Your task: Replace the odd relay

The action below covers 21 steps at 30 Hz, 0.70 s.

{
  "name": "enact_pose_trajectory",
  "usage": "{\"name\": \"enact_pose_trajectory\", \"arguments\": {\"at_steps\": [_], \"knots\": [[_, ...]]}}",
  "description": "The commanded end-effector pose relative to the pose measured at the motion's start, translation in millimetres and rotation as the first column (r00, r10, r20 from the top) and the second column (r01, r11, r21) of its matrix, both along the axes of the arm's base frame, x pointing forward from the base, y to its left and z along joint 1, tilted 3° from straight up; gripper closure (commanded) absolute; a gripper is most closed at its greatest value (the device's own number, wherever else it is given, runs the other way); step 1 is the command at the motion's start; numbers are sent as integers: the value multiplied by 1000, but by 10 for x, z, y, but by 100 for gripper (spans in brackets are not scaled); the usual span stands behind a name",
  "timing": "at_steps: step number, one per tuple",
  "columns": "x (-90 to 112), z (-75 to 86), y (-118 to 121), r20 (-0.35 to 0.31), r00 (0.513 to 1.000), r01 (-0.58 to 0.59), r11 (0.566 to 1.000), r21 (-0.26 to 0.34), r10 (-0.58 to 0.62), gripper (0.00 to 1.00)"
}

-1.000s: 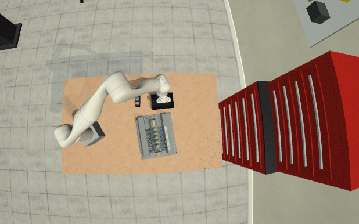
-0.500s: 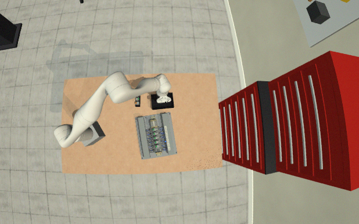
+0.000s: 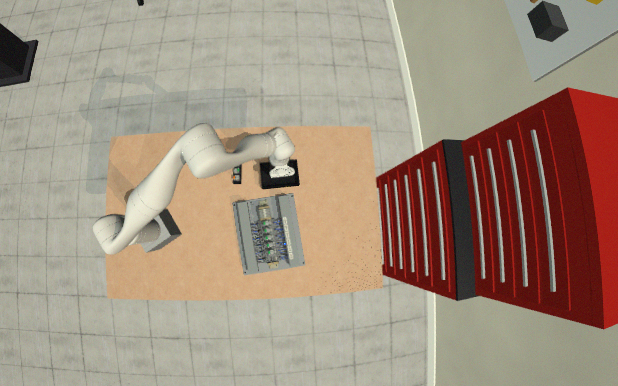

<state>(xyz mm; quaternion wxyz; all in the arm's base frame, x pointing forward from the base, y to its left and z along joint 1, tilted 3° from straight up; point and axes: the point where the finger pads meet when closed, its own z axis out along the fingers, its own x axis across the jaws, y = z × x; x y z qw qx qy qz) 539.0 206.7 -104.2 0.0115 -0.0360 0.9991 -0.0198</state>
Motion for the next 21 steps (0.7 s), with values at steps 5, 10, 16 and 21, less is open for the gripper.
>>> {"name": "enact_pose_trajectory", "arguments": {"at_steps": [5,10,16,21], "knots": [[6,24,4,1,1000,-1,1000,1,1,0],[5,37,4,0,1000,-5,1000,1,5,0],[4,53,5,0,1000,-9,1000,1,9,0],[4,61,5,-1,1000,-12,1000,1,12,0]]}}
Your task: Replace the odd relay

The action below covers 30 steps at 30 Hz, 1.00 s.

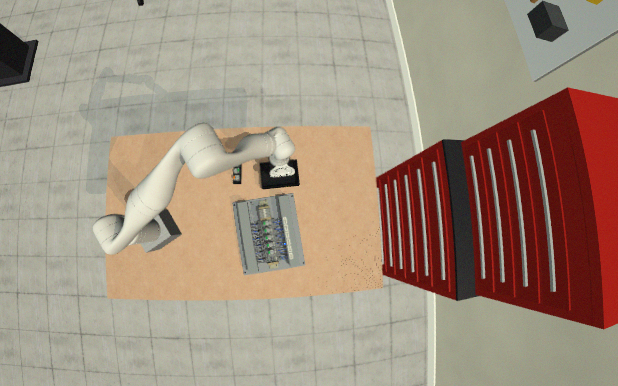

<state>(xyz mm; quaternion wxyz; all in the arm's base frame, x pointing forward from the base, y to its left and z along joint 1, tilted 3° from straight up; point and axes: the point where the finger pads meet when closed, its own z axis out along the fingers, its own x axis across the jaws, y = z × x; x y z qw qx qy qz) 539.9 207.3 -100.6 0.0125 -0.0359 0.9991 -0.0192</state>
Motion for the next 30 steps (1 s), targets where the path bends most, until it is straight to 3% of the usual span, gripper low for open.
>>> {"name": "enact_pose_trajectory", "arguments": {"at_steps": [1,30], "knots": [[9,15,5,2,1000,-1,1000,1,1,0],[-3,68,2,-2,1000,-10,1000,-1,10,0]]}}
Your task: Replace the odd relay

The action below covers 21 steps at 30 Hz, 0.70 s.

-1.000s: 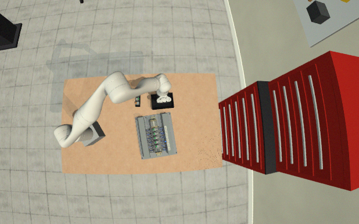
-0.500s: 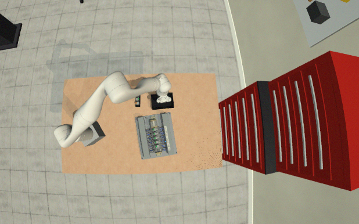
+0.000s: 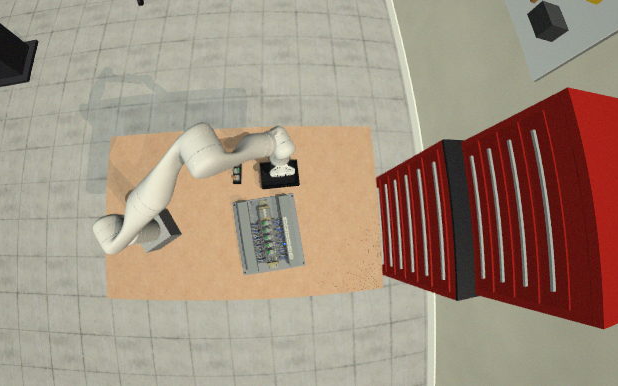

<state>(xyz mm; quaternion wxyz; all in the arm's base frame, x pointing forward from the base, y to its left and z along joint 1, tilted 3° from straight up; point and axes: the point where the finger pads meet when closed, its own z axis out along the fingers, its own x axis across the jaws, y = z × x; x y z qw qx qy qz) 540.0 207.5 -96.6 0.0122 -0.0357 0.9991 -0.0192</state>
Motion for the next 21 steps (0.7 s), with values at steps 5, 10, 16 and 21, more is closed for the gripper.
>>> {"name": "enact_pose_trajectory", "arguments": {"at_steps": [5,10,16,21], "knots": [[12,26,7,3,1000,-1,1000,2,1,0],[10,39,7,1,1000,-5,1000,1,5,0],[8,55,7,-1,1000,-10,1000,0,10,0],[6,63,7,-2,1000,-12,1000,-1,12,0]]}}
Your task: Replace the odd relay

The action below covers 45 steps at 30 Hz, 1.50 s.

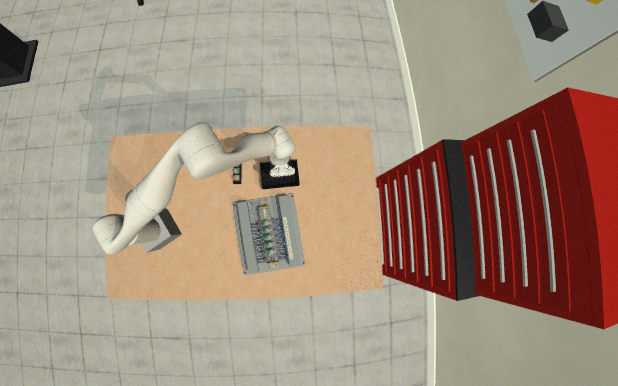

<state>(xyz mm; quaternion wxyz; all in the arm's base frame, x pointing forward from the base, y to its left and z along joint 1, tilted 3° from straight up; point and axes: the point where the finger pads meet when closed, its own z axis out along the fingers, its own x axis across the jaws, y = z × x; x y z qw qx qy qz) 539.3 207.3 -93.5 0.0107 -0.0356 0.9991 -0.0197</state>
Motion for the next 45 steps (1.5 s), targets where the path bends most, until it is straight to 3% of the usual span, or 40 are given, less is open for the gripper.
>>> {"name": "enact_pose_trajectory", "arguments": {"at_steps": [1,45], "knots": [[9,15,5,2,1000,-1,1000,1,1,0],[8,92,8,1,1000,-9,1000,1,9,0]]}}
